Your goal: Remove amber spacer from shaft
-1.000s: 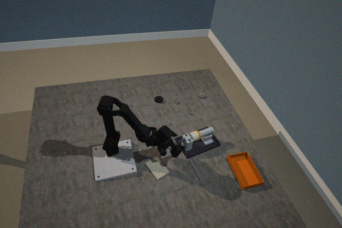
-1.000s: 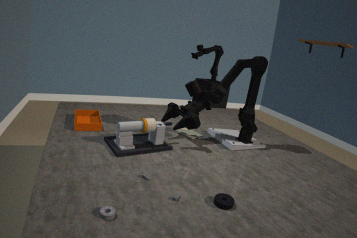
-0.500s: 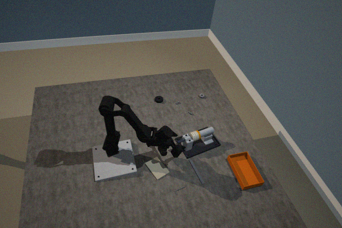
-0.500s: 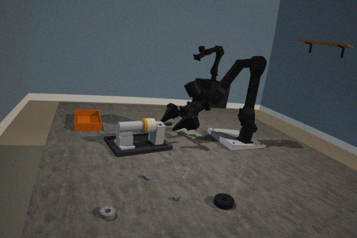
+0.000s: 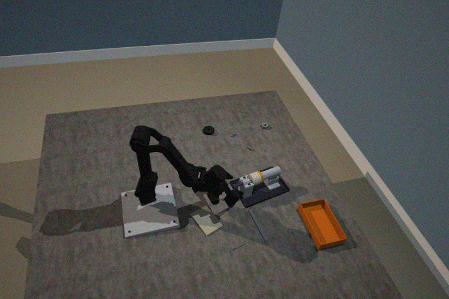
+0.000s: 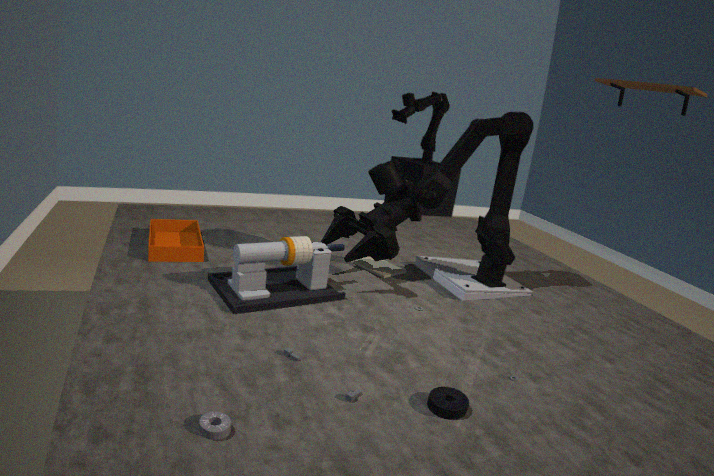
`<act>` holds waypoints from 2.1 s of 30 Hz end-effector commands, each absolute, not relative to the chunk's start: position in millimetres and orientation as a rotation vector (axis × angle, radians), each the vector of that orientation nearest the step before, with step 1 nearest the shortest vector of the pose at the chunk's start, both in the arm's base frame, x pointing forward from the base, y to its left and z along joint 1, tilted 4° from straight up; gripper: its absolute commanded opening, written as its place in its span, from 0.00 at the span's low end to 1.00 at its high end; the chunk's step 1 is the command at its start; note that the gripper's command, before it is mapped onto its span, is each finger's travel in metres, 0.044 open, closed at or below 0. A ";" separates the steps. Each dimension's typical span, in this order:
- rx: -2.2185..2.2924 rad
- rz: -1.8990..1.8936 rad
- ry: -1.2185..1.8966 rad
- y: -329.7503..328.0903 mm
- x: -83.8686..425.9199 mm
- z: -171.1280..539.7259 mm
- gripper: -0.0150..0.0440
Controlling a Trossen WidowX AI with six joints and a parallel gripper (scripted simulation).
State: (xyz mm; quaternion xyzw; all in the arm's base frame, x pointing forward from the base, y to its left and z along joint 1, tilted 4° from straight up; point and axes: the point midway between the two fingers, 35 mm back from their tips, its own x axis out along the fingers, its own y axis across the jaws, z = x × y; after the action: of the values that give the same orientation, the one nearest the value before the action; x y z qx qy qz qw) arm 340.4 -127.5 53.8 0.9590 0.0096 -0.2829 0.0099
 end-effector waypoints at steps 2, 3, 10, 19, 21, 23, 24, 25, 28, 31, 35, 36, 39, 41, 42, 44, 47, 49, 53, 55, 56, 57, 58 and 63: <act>2.998 -0.884 0.021 -128.3 340.7 53.9 1.00; 2.998 -0.884 0.021 -128.3 340.7 53.9 1.00; 2.998 -0.883 0.021 -128.3 343.8 52.1 1.00; 2.999 -0.882 0.021 -128.0 355.1 45.0 1.00; 2.999 -0.882 0.021 -128.0 355.9 44.4 1.00; 2.999 -0.882 0.021 -128.0 355.9 44.4 1.00; 2.999 -0.882 0.021 -128.0 355.9 44.4 1.00; 2.999 -0.882 0.021 -128.0 355.9 44.4 1.00; 2.999 -0.882 0.021 -128.0 355.9 44.4 1.00; 2.999 -0.882 0.021 -128.0 355.9 44.4 1.00; 2.999 -0.882 0.021 -128.0 355.9 44.4 1.00; 2.999 -0.882 0.021 -128.0 355.9 44.4 1.00; 2.999 -0.882 0.021 -128.0 355.9 44.4 1.00; 2.999 -0.882 0.021 -128.0 355.9 44.4 1.00; 2.999 -0.882 0.021 -128.0 355.9 44.4 1.00; 2.999 -0.881 0.021 -129.5 356.6 44.7 1.00; 2.995 -0.880 0.028 -128.0 356.0 44.6 0.91; 2.995 -0.880 0.028 -128.0 356.0 44.6 0.82; 2.995 -0.880 0.028 -128.0 356.0 44.6 0.64; 2.995 -0.880 0.028 -128.0 356.0 44.6 0.56; 2.995 -0.880 0.028 -128.0 356.0 44.6 0.51; 2.995 -0.880 0.028 -128.0 356.0 44.6 0.47; 2.995 -0.880 0.028 -128.0 356.0 44.6 0.42; 2.995 -0.880 0.028 -128.0 356.0 44.6 0.27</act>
State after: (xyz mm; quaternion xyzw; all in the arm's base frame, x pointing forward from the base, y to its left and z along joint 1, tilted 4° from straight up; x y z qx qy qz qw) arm 356.1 -128.2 44.7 0.9594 0.0087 -0.2817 0.0101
